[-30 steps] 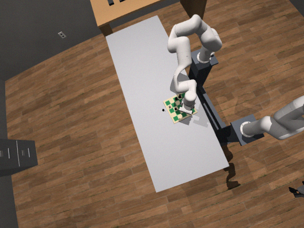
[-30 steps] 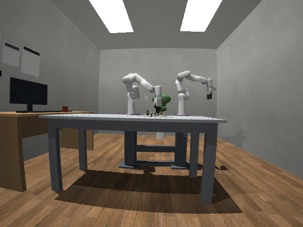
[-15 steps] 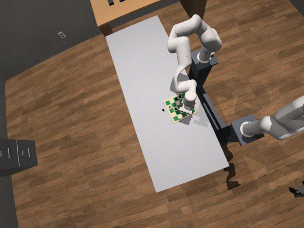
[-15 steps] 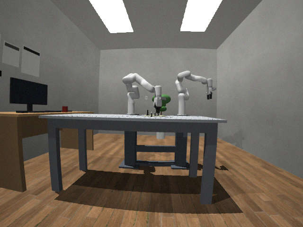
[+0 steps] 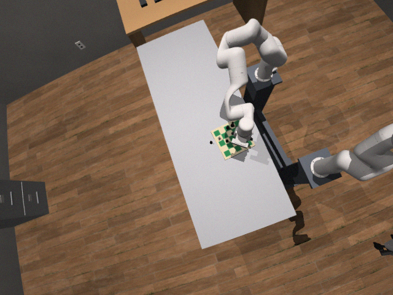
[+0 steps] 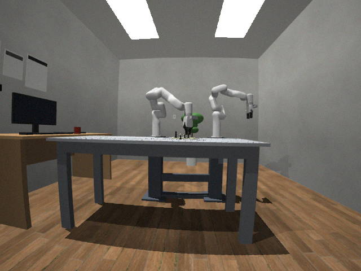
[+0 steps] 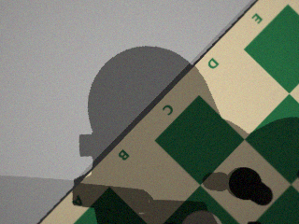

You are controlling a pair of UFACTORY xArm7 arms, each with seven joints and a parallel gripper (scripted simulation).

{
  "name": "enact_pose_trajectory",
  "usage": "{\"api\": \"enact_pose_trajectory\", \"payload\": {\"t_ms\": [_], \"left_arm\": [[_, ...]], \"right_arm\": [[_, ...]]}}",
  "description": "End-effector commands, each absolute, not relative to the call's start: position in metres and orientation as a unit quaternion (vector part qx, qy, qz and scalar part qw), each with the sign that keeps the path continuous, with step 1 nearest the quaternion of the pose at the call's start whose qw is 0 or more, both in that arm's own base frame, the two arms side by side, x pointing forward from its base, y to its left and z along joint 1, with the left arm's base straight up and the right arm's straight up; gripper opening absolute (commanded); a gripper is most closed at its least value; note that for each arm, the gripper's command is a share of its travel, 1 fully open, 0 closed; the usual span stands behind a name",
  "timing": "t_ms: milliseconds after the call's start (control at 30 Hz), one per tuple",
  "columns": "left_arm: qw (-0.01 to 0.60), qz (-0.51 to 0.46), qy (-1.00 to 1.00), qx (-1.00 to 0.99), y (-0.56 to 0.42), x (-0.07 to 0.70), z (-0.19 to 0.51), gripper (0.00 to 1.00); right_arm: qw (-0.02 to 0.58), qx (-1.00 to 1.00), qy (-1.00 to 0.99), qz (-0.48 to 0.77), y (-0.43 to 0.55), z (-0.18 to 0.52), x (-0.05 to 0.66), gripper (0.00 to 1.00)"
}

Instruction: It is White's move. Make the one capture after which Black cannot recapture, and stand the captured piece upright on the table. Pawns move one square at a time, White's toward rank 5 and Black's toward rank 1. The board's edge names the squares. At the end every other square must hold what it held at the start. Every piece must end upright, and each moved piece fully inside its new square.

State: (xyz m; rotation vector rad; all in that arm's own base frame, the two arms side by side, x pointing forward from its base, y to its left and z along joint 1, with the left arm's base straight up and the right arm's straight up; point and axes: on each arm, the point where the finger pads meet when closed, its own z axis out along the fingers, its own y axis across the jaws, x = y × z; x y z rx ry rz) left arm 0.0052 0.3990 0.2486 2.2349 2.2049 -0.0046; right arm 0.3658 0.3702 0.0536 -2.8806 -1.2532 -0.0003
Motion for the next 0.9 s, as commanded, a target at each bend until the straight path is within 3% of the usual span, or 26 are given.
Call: {"api": "enact_pose_trajectory", "payload": {"t_ms": [0, 600, 867], "left_arm": [[0.000, 0.000, 0.702, 0.712, 0.400, 0.005, 0.250, 1.00], [0.000, 0.000, 0.702, 0.712, 0.400, 0.005, 0.250, 1.00], [0.000, 0.000, 0.702, 0.712, 0.400, 0.005, 0.250, 1.00]], "right_arm": [[0.001, -0.917, -0.399, -0.002, 0.371, 0.055, 0.367, 0.43], [0.001, -0.917, -0.399, -0.002, 0.371, 0.063, 0.367, 0.43], [0.001, -0.917, -0.399, -0.002, 0.371, 0.101, 0.366, 0.43]]}}
